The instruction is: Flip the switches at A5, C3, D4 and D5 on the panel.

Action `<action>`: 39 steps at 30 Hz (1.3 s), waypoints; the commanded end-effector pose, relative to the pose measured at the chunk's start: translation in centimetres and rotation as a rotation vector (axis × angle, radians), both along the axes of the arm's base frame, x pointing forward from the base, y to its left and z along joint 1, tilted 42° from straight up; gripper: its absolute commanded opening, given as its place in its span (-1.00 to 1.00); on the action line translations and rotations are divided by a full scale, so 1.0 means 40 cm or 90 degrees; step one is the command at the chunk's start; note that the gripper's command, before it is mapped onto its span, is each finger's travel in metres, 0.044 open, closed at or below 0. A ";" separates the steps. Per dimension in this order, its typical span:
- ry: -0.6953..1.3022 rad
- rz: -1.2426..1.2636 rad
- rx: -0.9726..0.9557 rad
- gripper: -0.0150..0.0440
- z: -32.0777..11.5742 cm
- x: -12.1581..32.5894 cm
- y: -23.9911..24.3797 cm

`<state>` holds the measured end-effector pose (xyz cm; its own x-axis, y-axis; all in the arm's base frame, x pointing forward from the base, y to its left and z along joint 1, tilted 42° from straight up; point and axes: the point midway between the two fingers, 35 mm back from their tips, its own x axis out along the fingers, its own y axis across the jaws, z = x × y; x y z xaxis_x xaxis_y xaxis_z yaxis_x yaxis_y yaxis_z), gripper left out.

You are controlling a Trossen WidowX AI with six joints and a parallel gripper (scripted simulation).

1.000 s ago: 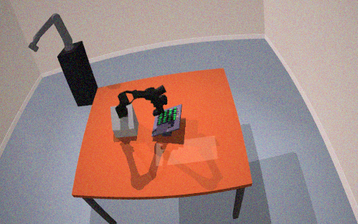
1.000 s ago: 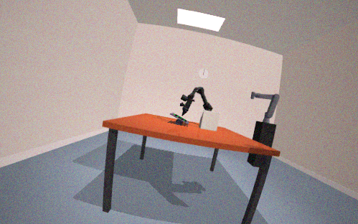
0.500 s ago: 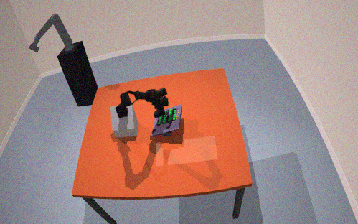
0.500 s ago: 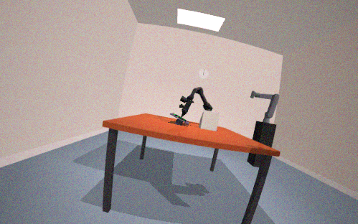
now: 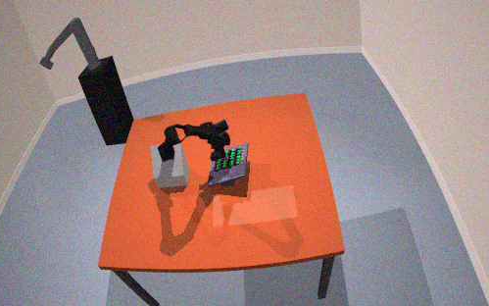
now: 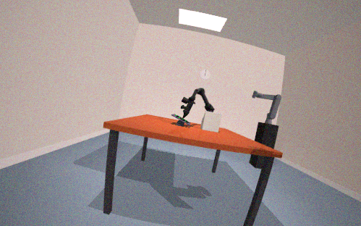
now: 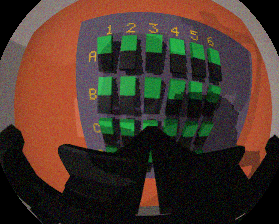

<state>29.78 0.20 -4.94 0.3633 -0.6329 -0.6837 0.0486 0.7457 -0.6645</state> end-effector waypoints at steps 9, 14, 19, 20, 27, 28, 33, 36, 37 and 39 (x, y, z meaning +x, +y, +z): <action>0.003 0.003 0.001 -0.49 -0.004 0.001 -0.001; 0.003 0.003 0.001 -0.49 -0.005 0.002 -0.003; 0.003 0.003 0.001 -0.49 -0.006 0.002 -0.004; 0.003 0.003 0.001 -0.49 -0.007 0.002 -0.004; 0.003 0.003 0.001 -0.49 -0.008 0.003 -0.005; 0.003 0.003 0.001 -0.49 -0.008 0.003 -0.005; 0.003 0.003 0.001 -0.49 -0.009 0.004 -0.007; 0.003 0.003 0.001 -0.49 -0.010 0.004 -0.007; 0.003 0.003 0.001 -0.49 -0.010 0.005 -0.007; 0.003 0.003 0.001 -0.49 -0.011 0.005 -0.008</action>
